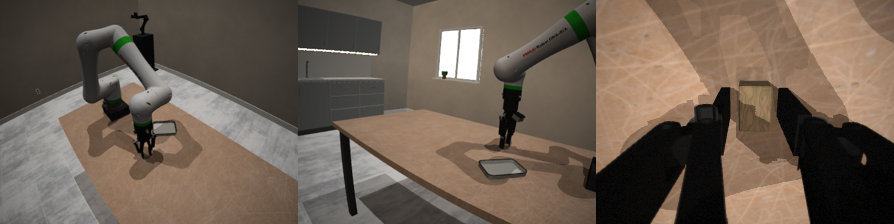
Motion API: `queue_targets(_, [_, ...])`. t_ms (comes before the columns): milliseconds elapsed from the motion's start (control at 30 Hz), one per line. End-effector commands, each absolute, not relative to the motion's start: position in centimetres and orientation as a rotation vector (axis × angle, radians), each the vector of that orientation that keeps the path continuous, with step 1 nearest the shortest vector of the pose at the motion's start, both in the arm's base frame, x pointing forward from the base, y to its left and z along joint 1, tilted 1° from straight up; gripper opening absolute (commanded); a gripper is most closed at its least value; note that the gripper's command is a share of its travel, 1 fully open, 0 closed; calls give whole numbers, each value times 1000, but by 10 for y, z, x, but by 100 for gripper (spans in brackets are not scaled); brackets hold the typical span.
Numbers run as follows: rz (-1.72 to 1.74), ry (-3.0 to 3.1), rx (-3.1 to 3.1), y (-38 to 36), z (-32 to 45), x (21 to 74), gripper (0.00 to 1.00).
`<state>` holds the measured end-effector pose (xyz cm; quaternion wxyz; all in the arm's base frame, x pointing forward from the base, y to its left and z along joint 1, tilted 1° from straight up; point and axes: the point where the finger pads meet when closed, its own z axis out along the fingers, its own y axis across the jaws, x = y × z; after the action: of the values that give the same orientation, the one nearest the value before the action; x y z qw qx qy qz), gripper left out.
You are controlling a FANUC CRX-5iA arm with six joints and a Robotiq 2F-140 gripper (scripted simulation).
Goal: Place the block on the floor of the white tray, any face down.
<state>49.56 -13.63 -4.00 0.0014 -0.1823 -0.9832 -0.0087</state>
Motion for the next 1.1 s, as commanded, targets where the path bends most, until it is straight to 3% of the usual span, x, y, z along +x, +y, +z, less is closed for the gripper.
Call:
queue_targets(0, [-27,-3088,-572,-137,-39,496,35])
queue_targets(33, [-27,-3088,-572,-137,-39,496,35])
queue_targets(67, [-27,-3088,-572,-137,-39,496,10])
queue_targets(1067, [-27,-3088,-572,-137,-39,496,10])
